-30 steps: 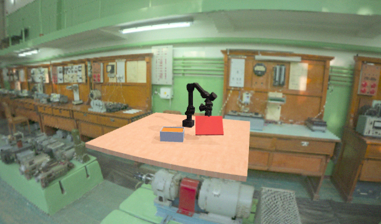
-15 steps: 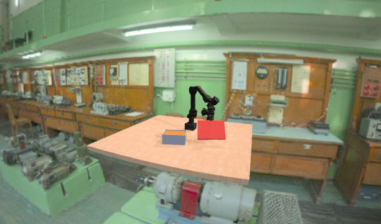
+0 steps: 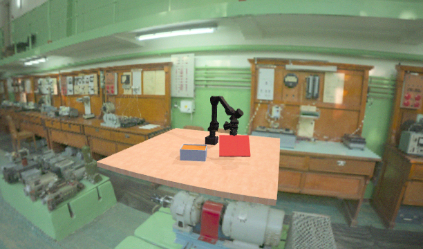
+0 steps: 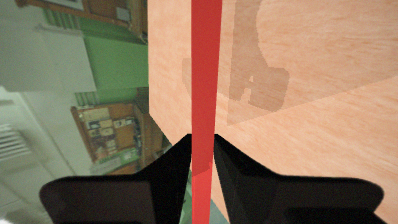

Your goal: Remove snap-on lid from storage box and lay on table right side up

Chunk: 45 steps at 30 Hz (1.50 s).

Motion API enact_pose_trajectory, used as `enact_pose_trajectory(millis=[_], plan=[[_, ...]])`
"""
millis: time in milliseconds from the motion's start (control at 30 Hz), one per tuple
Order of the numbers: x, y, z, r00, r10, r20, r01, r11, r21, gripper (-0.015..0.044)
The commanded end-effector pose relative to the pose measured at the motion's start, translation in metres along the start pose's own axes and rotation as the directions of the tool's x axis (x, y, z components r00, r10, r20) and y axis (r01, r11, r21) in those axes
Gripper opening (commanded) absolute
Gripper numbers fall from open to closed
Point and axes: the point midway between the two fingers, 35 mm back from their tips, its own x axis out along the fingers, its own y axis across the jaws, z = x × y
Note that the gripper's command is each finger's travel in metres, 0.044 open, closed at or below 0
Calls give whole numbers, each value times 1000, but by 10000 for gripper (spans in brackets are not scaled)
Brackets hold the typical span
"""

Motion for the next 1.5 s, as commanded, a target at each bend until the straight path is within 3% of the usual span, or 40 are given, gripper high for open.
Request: enact_pose_trajectory(millis=[0, 1467], plan=[[2, 0, 1, 1000, 10, 5, -10, 1000, 7, 0], [25, -27, 1, 1000, 10, 5, -10, 1000, 7, 0]])
